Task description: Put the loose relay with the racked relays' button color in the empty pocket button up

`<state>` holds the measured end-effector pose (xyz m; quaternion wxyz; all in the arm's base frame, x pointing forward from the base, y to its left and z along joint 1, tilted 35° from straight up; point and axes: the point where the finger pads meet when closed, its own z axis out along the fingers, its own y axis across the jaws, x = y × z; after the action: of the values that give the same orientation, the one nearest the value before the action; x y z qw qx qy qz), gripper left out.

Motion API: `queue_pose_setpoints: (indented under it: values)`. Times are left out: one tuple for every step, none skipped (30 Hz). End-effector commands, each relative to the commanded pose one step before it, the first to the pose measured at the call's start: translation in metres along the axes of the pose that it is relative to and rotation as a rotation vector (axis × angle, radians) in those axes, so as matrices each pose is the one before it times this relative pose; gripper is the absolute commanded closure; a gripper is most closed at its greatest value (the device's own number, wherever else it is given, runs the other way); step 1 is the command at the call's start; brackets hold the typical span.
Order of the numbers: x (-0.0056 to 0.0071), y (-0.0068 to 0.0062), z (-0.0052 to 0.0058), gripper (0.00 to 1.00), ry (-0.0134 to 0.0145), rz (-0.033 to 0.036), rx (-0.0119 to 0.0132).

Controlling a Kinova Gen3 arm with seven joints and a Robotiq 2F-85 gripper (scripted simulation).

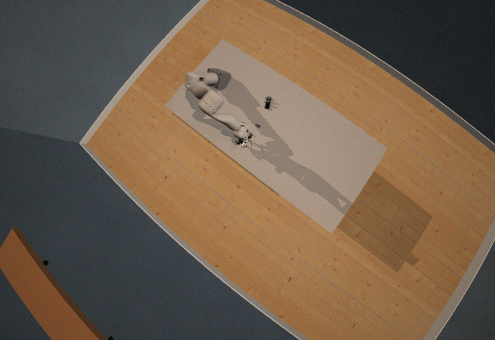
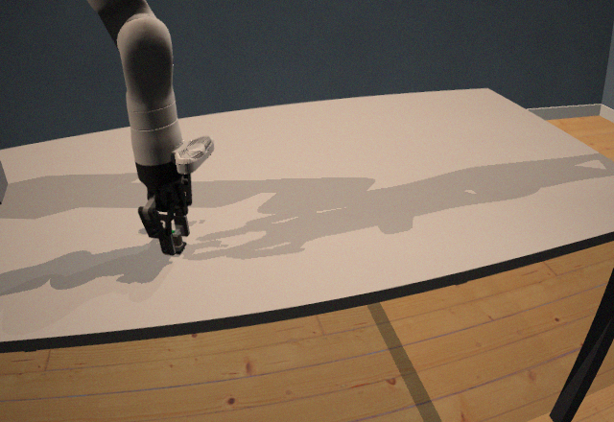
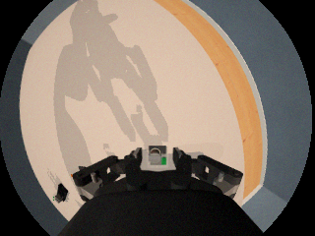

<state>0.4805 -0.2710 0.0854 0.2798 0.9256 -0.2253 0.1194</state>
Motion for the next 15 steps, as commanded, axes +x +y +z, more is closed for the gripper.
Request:
queue_pose_setpoints:
  values:
    - [0.00057, -0.00038, -0.00067, 0.47, 0.00147, -0.00003, 0.00093]
    - [0.00000, 0.00000, 0.00000, 0.47, 0.00000, 0.00000, 0.00000]
    - [0.00000, 0.00000, 0.00000, 0.47, 0.00000, 0.00000, 0.00000]
    - [0.00000, 0.00000, 0.00000, 0.47, 0.00000, 0.00000, 0.00000]
    - [0.00000, 0.00000, 0.00000, 0.47, 0.00000, 0.00000, 0.00000]
    - [0.00000, 0.00000, 0.00000, 0.47, 0.00000, 0.00000, 0.00000]
    - [0.00000, 0.00000, 0.00000, 1.00, 0.00000, 0.00000, 0.00000]
    - [0.00000, 0.00000, 0.00000, 1.00, 0.00000, 0.00000, 0.00000]
    - [0.00000, 0.00000, 0.00000, 1.00, 0.00000, 0.00000, 0.00000]
    - [0.00000, 0.00000, 0.00000, 1.00, 0.00000, 0.00000, 0.00000]
    - [0.00000, 0.00000, 0.00000, 1.00, 0.00000, 0.00000, 0.00000]
    - [0.00000, 0.00000, 0.00000, 1.00, 0.00000, 0.00000, 0.00000]
    - [0.00000, 0.00000, 0.00000, 1.00, 0.00000, 0.00000, 0.00000]
    - [0.00000, 0.00000, 0.00000, 1.00, 0.00000, 0.00000, 0.00000]
    - [0.00000, 0.00000, 0.00000, 1.00, 0.00000, 0.00000, 0.00000]
